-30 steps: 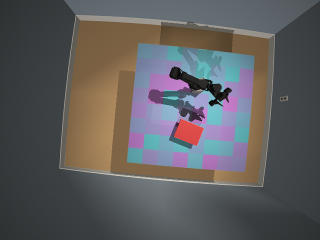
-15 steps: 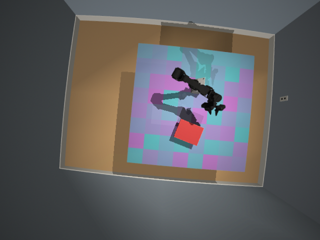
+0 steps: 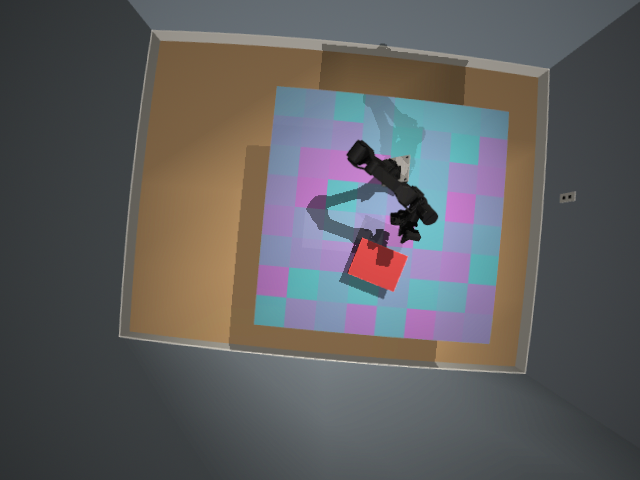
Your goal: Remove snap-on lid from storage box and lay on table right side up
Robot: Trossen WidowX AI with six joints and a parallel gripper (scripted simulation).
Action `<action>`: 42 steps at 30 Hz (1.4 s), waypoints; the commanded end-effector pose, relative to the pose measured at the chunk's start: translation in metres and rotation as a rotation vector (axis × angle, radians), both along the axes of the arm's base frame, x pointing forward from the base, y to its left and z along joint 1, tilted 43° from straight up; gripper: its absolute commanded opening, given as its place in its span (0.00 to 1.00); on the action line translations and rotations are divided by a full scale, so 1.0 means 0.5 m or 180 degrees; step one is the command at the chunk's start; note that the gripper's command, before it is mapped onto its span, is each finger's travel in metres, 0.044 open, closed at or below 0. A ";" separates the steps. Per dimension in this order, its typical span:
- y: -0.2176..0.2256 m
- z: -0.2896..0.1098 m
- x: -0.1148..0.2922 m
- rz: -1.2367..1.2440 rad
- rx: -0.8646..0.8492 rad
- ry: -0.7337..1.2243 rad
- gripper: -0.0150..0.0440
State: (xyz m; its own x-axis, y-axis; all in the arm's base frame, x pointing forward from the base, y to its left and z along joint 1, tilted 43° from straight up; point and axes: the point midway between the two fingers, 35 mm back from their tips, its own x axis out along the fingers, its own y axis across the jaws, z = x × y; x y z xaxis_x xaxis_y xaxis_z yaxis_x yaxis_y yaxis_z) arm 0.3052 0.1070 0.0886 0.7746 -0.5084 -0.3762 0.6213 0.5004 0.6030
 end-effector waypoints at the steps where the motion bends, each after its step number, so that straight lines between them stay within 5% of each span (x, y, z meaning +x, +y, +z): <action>1: -0.037 0.020 0.016 -0.0465 0.0172 -0.0392 0.65; 42: -0.141 -0.087 0.044 -0.0476 0.0181 -0.0376 0.65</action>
